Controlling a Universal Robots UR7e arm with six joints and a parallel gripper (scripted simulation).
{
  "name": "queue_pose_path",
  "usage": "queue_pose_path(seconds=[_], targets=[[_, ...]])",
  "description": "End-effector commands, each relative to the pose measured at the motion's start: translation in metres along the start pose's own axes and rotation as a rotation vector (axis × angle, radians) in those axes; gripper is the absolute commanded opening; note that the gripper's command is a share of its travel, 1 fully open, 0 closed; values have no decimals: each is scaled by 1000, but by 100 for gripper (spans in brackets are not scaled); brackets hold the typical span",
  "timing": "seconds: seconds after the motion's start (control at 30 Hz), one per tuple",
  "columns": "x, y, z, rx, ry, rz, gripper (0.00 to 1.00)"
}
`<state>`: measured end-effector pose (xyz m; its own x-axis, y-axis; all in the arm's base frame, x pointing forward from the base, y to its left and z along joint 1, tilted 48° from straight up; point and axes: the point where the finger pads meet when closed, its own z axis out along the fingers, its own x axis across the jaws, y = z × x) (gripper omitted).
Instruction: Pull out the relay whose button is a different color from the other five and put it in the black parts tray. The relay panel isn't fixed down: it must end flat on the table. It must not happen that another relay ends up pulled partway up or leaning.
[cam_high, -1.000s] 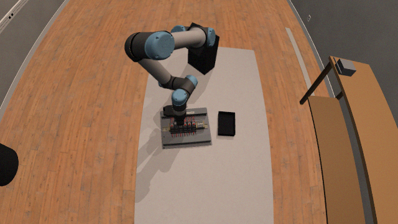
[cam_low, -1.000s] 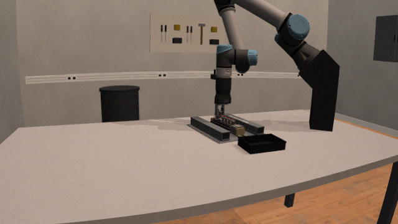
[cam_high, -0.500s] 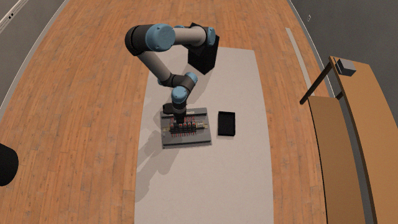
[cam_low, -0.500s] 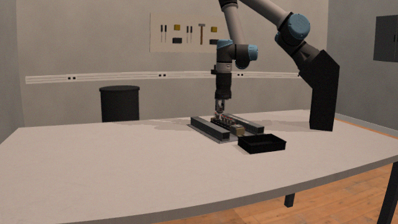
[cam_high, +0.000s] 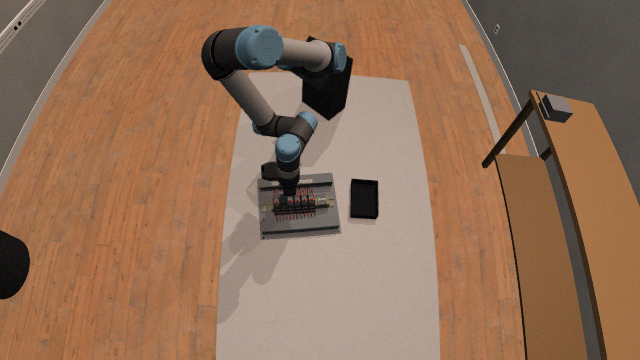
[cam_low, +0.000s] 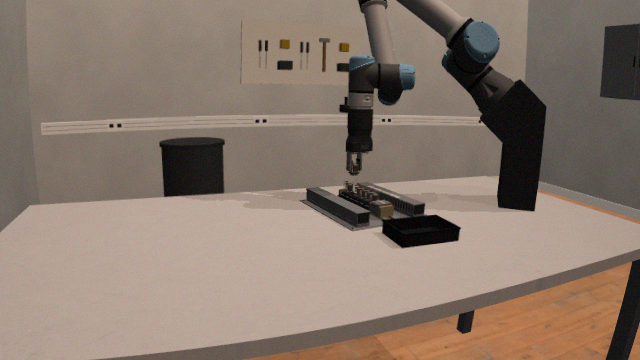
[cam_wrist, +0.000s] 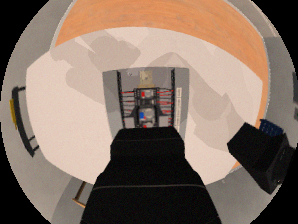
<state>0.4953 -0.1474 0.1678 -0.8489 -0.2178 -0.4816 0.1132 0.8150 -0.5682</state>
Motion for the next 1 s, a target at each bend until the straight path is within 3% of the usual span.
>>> queue_pose_path(seconds=[0.0,0.97], targets=[[0,0,-6,0,-1,0,0],[0,0,-17,0,-1,0,0]])
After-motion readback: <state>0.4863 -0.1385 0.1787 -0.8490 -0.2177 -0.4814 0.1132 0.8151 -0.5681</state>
